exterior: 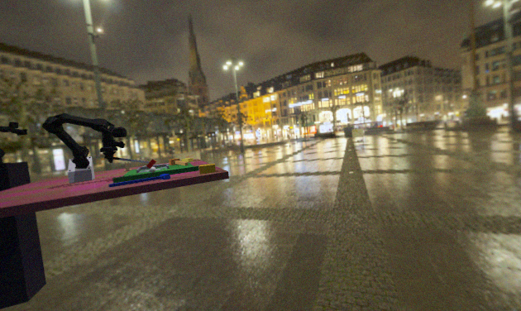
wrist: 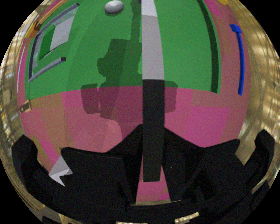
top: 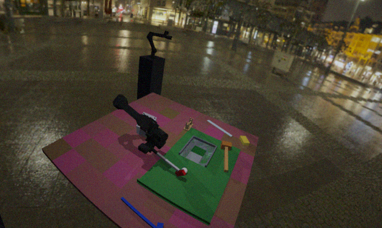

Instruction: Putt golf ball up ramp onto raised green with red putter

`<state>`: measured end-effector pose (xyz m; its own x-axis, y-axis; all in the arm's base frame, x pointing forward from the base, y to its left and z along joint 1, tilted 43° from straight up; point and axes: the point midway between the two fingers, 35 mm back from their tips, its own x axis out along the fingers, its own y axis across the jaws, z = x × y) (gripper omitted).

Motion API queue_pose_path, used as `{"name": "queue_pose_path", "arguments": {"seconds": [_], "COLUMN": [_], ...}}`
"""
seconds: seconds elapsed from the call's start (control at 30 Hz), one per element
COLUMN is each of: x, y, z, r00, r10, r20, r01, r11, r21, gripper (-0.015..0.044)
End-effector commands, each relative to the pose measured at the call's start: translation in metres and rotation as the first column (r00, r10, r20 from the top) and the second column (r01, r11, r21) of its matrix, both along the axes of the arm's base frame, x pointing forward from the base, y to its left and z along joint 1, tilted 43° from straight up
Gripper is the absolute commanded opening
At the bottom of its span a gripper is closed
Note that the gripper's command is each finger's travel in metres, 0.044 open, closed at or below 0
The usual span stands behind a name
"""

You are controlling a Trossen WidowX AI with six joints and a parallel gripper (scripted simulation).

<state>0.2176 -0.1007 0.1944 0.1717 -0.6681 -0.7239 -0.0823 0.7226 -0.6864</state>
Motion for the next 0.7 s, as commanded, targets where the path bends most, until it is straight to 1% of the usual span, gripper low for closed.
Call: {"name": "queue_pose_path", "arguments": {"seconds": [0.0, 0.67], "x": [0.001, 0.006], "y": [-0.003, -0.022], "z": [-0.005, -0.026], "r00": [1.000, 1.000], "r10": [0.008, 0.008], "r20": [0.005, 0.005], "r01": [-0.008, -0.008], "r11": [1.000, 1.000], "r21": [0.005, 0.003], "gripper": [0.0000, 0.0000]}}
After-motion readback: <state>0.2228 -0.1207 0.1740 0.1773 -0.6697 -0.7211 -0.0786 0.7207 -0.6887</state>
